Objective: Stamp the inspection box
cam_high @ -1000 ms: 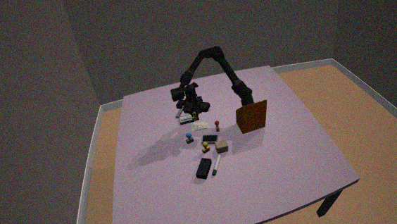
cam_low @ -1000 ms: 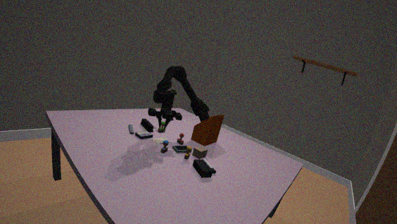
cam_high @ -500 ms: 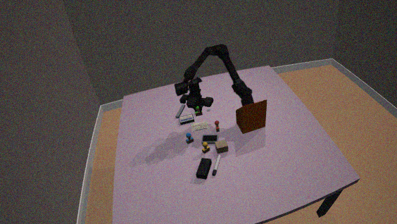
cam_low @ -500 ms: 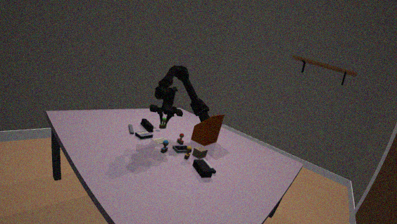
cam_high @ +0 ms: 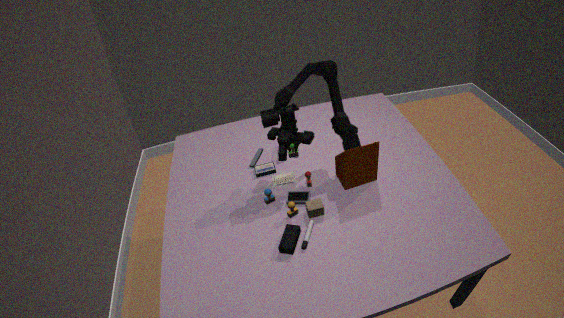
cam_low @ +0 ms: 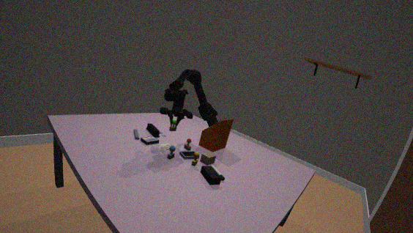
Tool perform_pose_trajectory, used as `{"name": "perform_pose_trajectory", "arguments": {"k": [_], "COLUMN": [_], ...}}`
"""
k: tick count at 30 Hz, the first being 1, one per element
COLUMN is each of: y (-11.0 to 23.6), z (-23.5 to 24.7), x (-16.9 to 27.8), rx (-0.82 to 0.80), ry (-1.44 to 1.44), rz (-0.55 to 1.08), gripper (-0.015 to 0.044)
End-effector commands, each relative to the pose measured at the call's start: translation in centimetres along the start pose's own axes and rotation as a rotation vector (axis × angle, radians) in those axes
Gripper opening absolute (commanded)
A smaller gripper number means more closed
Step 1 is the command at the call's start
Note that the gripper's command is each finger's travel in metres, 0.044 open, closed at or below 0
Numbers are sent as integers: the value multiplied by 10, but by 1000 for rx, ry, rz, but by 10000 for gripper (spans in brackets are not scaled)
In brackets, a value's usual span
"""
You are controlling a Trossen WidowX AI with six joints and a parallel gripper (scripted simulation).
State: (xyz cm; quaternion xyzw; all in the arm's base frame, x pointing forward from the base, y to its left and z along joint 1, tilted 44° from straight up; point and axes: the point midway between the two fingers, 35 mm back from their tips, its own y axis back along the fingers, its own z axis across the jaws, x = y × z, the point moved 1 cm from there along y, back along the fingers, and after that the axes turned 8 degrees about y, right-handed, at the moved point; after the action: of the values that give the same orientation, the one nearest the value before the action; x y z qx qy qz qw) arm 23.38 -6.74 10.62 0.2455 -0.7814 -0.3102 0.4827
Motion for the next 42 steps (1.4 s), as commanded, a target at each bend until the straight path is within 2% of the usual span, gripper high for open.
{"name": "perform_pose_trajectory", "arguments": {"k": [1, 8, 42], "y": [-1, -3, -56], "z": [10, 26, 25], "x": [10, 23, 22], "rx": [-1, -1, -3], "ry": [7, 6, 6], "rz": [4, 5, 3], "gripper": [0, 0, 0]}}
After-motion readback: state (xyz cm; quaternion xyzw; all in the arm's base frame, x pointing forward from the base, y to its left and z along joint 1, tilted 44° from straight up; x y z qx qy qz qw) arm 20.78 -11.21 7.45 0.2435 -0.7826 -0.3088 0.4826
